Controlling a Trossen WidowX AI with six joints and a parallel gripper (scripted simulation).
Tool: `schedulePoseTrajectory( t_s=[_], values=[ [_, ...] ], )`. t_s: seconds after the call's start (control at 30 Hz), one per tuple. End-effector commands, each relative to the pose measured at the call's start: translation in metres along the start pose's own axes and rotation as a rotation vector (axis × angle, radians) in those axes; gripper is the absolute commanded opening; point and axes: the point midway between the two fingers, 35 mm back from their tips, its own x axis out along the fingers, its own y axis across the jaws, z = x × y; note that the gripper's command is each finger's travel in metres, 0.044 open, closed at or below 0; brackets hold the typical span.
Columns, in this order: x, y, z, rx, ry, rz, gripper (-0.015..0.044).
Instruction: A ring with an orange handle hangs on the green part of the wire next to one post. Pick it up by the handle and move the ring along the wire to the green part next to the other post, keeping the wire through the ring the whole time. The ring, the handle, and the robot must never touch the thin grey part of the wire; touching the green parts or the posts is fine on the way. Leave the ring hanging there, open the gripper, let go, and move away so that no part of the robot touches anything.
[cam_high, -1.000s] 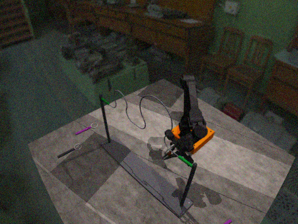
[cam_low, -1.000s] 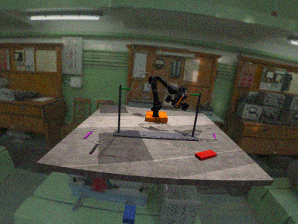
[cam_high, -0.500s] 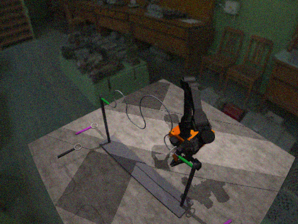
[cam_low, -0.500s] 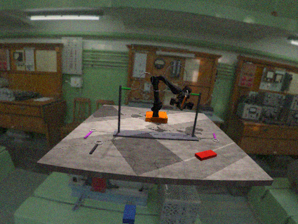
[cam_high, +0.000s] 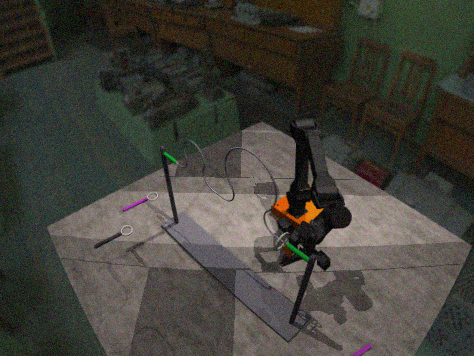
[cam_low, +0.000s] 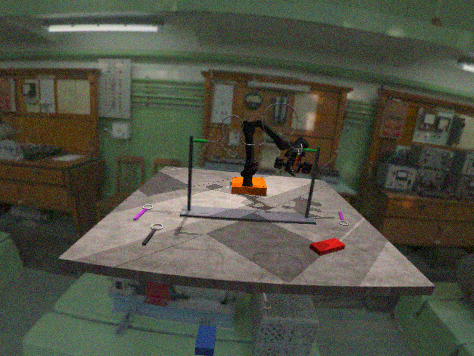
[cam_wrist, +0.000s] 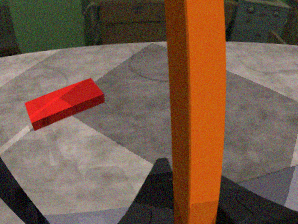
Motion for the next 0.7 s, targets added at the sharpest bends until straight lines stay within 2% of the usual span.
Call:
schedulePoseTrajectory(
  t_s=[0.0,0.67],
  values=[
    [-0.001,0.005,0.001,0.009,-0.001,0.002,-0.0150],
    [-0.004,0.025,0.001,0.013,-0.002,0.005,-0.0150]
  ],
)
